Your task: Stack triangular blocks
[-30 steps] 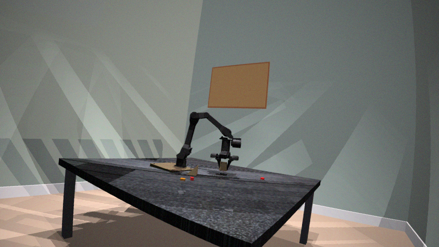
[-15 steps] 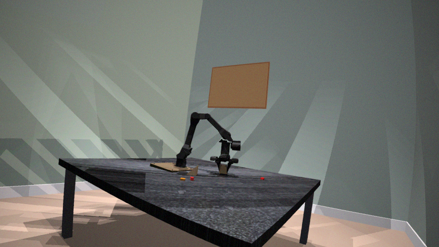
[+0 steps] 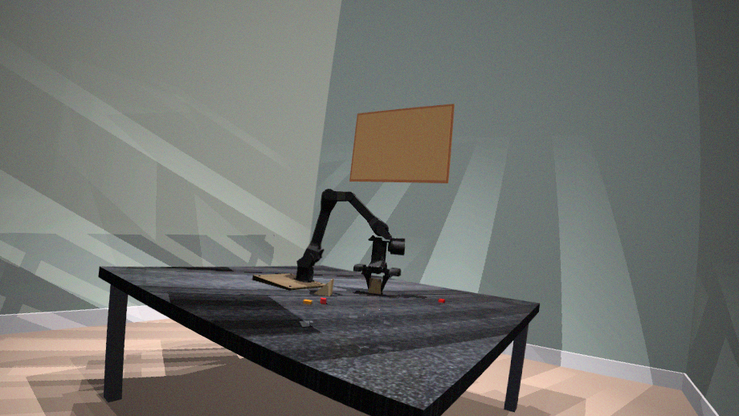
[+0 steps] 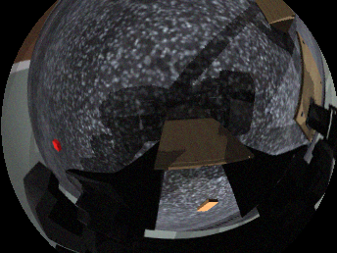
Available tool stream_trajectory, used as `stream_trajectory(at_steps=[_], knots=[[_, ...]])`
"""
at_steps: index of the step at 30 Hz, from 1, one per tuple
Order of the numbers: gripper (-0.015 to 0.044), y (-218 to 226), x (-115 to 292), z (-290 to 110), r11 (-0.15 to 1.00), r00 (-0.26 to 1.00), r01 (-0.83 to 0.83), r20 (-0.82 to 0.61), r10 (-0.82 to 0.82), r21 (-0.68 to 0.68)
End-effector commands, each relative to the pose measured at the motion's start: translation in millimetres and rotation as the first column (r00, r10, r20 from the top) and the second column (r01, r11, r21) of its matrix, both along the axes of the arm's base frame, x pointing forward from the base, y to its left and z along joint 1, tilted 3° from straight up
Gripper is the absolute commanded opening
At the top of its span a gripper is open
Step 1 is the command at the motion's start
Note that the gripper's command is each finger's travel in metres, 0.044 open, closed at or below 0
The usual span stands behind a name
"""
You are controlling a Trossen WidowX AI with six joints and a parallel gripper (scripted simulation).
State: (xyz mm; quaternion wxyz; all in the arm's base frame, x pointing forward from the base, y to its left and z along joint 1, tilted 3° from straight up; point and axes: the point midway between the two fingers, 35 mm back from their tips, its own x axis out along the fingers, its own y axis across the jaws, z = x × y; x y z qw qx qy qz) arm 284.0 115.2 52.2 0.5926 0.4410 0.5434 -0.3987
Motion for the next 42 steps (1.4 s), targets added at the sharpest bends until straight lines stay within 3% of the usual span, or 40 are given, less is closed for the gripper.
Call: stream_trajectory(at_steps=[1, 10, 17, 23, 33, 42], knots=[[0.0210, 0.1, 0.2, 0.3, 1.000, 1.000, 0.000, 0.001, 0.000, 0.000], [0.0440, 0.1, 0.2, 0.3, 1.000, 1.000, 0.000, 0.001, 0.000, 0.000], [0.0440, 0.2, 0.2, 2.7, 1.000, 1.000, 0.000, 0.001, 0.000, 0.000], [0.0440, -0.3, -4.5, 60.0, 1.000, 1.000, 0.000, 0.000, 0.000, 0.000], [0.0440, -0.1, -0.8, 58.3, 1.000, 1.000, -0.005, 0.009, 0.005, 0.013], [0.0440, -50.9, 9.2, 87.2, 0.922, 0.990, -0.008, -0.128, 0.062, 0.386]])
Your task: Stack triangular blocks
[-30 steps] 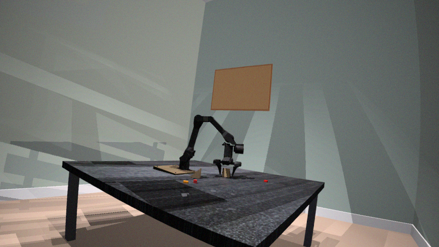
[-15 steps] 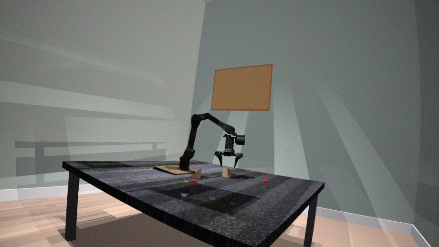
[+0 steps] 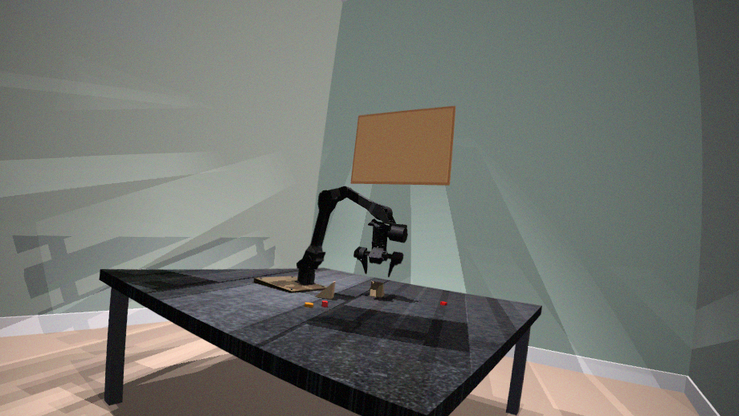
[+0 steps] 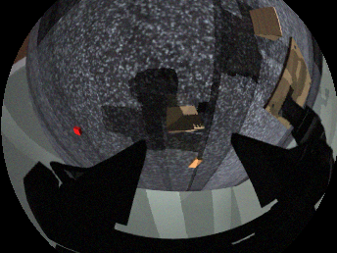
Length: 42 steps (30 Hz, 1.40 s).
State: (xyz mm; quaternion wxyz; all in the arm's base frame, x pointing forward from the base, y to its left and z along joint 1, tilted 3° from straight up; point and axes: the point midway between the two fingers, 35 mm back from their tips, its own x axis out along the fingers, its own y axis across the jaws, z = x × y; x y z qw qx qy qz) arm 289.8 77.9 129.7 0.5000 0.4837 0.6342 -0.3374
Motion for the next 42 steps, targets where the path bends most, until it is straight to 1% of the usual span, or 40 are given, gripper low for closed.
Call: stream_trajectory(at_steps=[1, 10, 42], knots=[[0.0440, -14.7, 3.7, 10.6, 0.991, 1.000, 0.003, -0.020, -0.001, 0.132], [0.0440, -13.7, 4.0, 8.4, 0.991, 1.000, 0.003, -0.020, -0.001, 0.132], [0.0440, 7.2, 5.4, -40.0, 0.991, 1.000, 0.001, -0.019, 0.002, 0.131]])
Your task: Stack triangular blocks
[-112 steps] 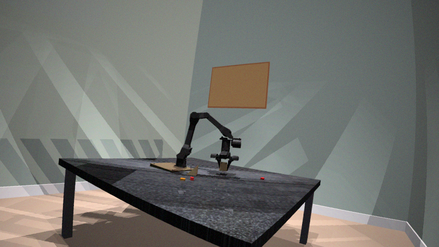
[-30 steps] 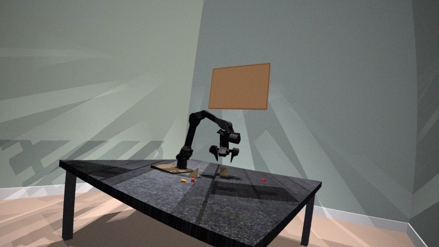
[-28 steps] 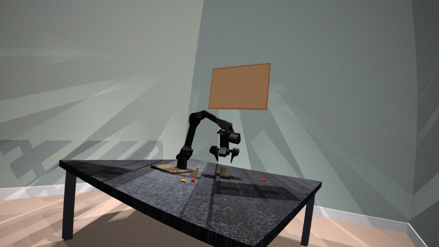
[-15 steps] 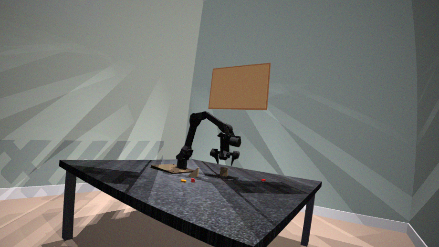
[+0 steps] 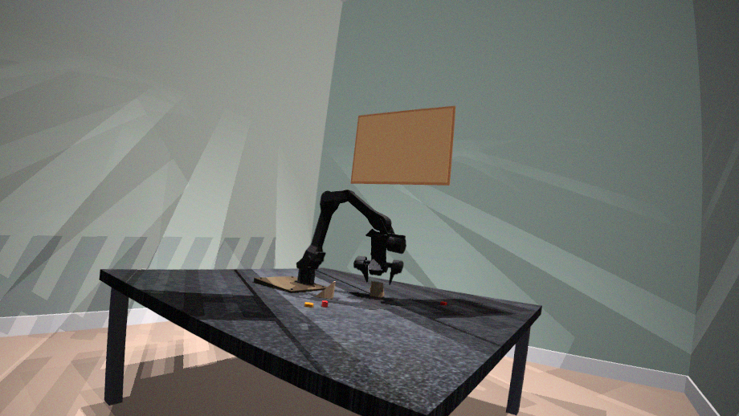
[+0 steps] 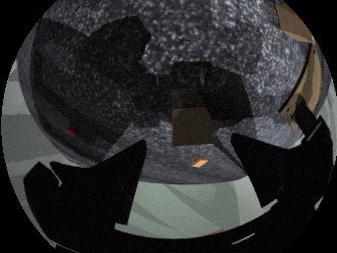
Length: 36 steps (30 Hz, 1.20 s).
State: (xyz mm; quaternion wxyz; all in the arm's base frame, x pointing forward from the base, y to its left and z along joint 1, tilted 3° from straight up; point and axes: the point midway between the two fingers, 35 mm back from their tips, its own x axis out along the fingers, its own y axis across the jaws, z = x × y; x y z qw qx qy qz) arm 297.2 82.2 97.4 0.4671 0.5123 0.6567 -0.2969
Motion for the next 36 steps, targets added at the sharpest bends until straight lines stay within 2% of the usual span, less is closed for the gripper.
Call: stream_trajectory(at_steps=[1, 30, 36], knots=[[0.0440, 3.6, -2.1, -9.2, 1.000, 1.000, 0.002, -0.014, -0.002, 0.005], [0.0440, 21.5, -9.1, -48.6, 1.000, 1.000, 0.005, -0.016, -0.005, 0.008], [0.0282, 21.5, -9.1, -48.6, 1.000, 1.000, 0.005, -0.016, -0.005, 0.008]])
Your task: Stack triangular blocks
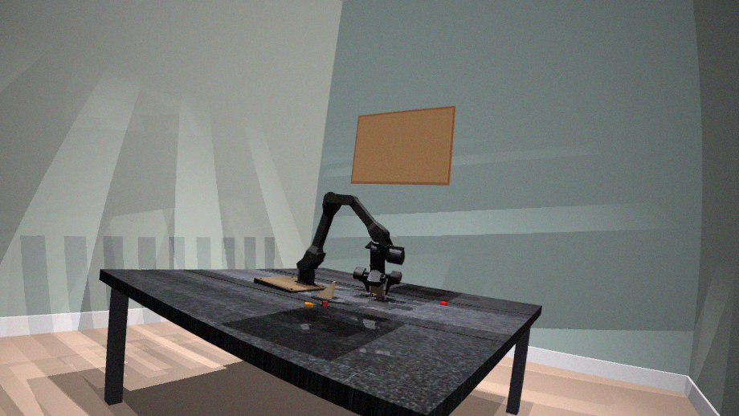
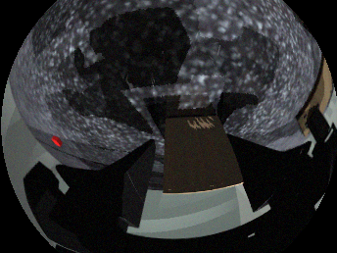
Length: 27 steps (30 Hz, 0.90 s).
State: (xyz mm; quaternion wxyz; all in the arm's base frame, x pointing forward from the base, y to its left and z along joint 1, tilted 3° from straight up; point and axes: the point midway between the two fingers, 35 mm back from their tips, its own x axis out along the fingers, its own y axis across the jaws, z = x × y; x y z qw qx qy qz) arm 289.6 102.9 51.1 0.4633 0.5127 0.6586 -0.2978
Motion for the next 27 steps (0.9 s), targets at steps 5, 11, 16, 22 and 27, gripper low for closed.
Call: stream_trajectory(at_steps=[5, 11, 16, 22, 27], knots=[[0.0210, 0.8, -1.5, -2.4, 1.000, 1.000, 0.003, -0.009, -0.003, 0.004], [0.0150, 0.8, -1.5, -2.4, 1.000, 1.000, 0.003, -0.009, -0.003, 0.004], [0.0019, 0.2, -1.3, 0.9, 1.000, 1.000, 0.001, -0.005, -0.001, 0.001], [0.0000, 1.2, -1.9, 1.5, 1.000, 1.000, 0.003, 0.002, -0.003, -0.026], [0.0000, 7.0, -4.1, 6.9, 0.990, 0.999, 0.014, 0.038, -0.009, -0.143]])
